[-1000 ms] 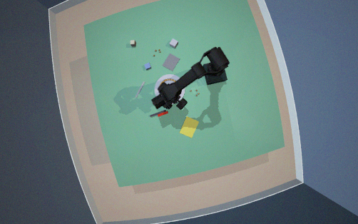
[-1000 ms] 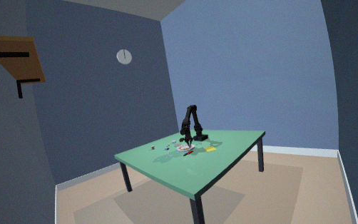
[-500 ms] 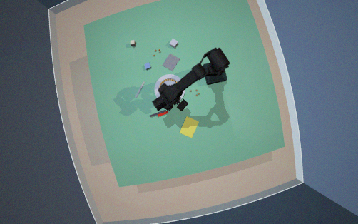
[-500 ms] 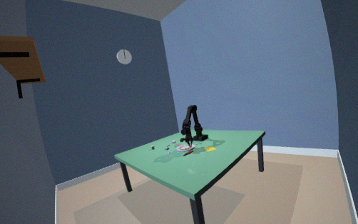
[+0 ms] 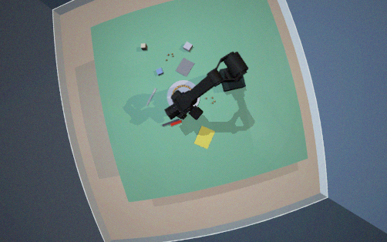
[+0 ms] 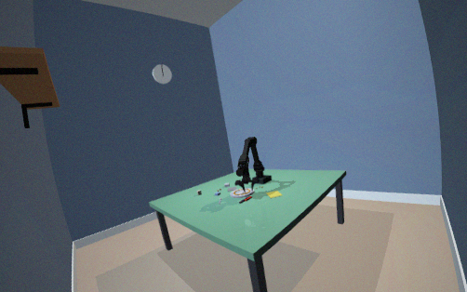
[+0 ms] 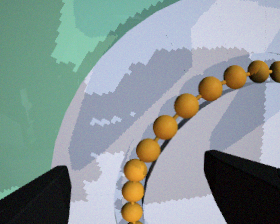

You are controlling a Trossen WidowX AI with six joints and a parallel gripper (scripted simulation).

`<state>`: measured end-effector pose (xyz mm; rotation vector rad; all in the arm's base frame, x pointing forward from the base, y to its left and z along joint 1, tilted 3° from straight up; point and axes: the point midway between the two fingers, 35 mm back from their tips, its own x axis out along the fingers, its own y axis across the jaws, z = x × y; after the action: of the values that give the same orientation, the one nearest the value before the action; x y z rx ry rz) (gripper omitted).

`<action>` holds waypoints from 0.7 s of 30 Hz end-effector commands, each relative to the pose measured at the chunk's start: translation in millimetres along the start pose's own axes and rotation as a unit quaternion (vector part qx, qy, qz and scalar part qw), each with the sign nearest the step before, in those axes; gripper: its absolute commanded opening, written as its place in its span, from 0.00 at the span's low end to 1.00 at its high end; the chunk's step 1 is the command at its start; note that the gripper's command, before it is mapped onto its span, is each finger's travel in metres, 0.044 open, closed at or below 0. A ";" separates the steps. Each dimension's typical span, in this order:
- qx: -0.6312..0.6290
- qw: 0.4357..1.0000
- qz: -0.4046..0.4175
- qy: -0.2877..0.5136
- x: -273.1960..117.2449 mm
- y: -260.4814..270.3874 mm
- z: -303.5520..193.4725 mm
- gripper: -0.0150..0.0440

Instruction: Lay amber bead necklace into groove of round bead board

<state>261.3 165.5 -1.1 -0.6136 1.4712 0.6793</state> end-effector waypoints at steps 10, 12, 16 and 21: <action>0.003 1.000 0.000 0.004 -5.0 0.3 -1.1 1.00; 0.003 1.000 0.000 0.004 -5.0 0.3 -1.1 1.00; 0.003 1.000 0.000 0.004 -5.0 0.3 -1.1 1.00; 0.003 1.000 0.000 0.004 -5.0 0.3 -1.1 1.00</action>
<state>260.5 164.9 3.7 -0.6148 1.4785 0.6790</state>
